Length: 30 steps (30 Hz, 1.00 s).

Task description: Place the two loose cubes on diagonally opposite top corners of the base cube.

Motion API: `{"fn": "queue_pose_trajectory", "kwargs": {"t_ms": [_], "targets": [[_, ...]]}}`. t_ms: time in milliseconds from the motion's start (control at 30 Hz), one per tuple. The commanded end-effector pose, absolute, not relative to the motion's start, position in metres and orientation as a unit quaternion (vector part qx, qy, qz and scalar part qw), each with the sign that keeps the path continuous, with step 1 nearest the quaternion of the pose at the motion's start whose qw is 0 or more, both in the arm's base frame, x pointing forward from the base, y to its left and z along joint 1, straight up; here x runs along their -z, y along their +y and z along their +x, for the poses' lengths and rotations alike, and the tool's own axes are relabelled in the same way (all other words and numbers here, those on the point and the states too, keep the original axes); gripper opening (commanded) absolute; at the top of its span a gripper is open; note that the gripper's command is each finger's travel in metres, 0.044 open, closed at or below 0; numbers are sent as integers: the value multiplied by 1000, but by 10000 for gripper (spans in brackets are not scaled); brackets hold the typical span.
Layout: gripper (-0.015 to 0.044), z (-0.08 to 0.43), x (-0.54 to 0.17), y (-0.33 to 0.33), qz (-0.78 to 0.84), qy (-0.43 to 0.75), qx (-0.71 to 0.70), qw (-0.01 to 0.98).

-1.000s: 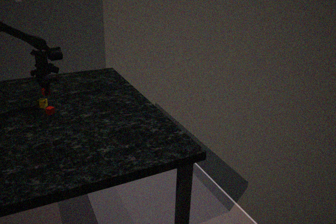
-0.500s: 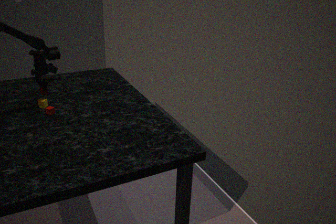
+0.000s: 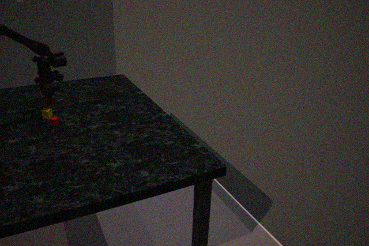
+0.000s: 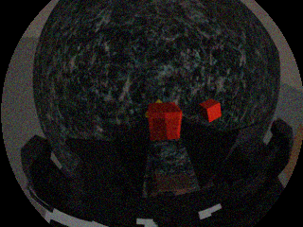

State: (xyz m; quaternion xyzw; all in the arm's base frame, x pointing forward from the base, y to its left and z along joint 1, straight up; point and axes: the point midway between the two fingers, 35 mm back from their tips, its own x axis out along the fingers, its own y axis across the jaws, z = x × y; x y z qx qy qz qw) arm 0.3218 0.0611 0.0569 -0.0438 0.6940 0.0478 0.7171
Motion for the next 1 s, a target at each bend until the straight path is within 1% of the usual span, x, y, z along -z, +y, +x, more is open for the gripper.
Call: {"fn": "queue_pose_trajectory", "kwargs": {"t_ms": [0, 967], "targets": [[105, 319, -43, 60, -42, 699, -46, 712], [105, 319, -35, 60, -43, 699, -47, 712]]}}
